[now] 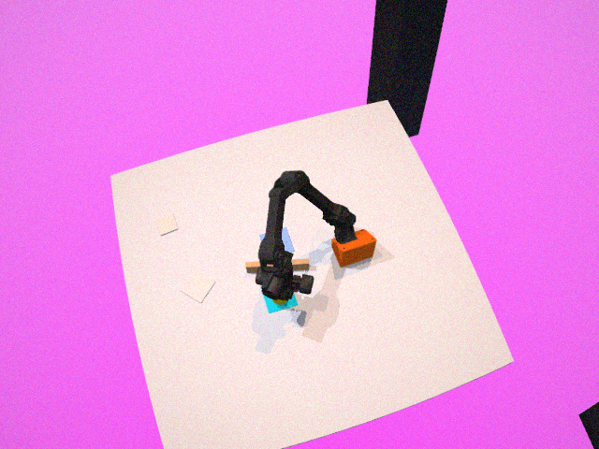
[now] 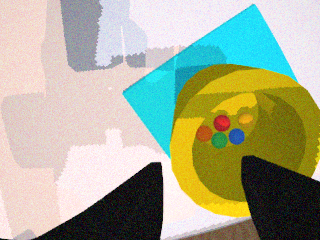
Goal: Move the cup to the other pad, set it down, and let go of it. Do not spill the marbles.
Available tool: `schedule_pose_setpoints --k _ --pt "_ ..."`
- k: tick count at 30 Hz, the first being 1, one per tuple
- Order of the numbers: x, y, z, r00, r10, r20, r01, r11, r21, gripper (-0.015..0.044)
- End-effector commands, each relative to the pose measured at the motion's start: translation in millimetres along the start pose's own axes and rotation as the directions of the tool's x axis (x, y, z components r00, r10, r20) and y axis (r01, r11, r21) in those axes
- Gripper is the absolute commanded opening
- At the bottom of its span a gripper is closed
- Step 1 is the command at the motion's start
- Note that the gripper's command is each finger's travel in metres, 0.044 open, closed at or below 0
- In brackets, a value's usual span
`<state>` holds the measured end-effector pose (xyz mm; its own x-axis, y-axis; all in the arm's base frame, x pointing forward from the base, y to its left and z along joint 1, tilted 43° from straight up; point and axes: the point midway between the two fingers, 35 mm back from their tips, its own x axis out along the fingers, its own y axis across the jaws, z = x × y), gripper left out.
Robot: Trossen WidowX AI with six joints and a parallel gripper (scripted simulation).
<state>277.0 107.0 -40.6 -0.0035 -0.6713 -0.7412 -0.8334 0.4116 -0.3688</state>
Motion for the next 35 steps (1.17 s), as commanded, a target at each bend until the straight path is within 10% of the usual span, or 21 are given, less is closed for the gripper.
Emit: schedule_pose_setpoints --k 1,12,35 --pt "-4 0 0 1.000 0.004 -0.001 -0.004 1.000 0.004 0.0147" --pt "-5 0 0 1.000 0.000 0.000 0.000 1.000 0.000 0.0435" --pt "-62 -3 5 1.000 0.000 0.006 0.000 1.000 -0.001 0.0440"
